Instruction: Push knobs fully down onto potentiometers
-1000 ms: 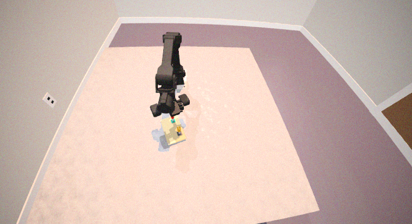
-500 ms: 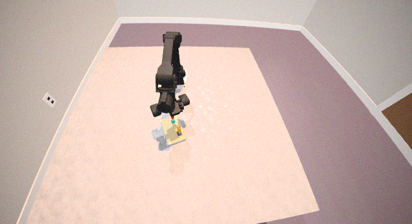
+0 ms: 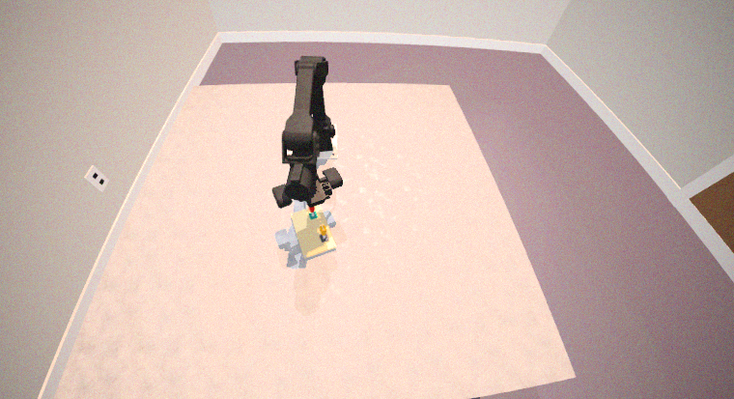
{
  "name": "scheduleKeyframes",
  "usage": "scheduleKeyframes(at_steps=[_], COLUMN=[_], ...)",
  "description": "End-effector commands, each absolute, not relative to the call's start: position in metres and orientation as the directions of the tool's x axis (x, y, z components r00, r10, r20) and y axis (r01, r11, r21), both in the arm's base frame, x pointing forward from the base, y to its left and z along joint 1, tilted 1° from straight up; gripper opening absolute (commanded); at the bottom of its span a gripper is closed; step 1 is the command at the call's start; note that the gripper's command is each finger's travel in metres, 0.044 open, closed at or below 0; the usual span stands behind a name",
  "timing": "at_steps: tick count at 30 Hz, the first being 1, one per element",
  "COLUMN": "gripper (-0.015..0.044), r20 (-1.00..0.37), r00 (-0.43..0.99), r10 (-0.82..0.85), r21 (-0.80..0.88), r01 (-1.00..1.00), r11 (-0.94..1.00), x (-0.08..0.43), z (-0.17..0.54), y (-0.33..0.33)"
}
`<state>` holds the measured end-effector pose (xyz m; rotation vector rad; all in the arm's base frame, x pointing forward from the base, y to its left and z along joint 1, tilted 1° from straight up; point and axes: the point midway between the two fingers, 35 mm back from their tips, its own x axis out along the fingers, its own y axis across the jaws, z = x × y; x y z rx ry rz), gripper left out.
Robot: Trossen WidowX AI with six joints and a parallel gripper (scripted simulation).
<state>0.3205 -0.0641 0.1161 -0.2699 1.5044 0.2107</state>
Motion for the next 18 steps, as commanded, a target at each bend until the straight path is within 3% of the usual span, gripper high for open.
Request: scheduleKeyframes(at_steps=[1,18], gripper=[0.0,0.0], r20=[-0.999,-0.999], r00=[0.03,0.03], r10=[-0.02,-0.02], r21=[-0.028,-0.028], r01=[-0.302,-0.302], r11=[0.953,0.953], x=[0.3236,0.3238], z=[0.0957,0.0868], y=[-0.0643,-0.0645])
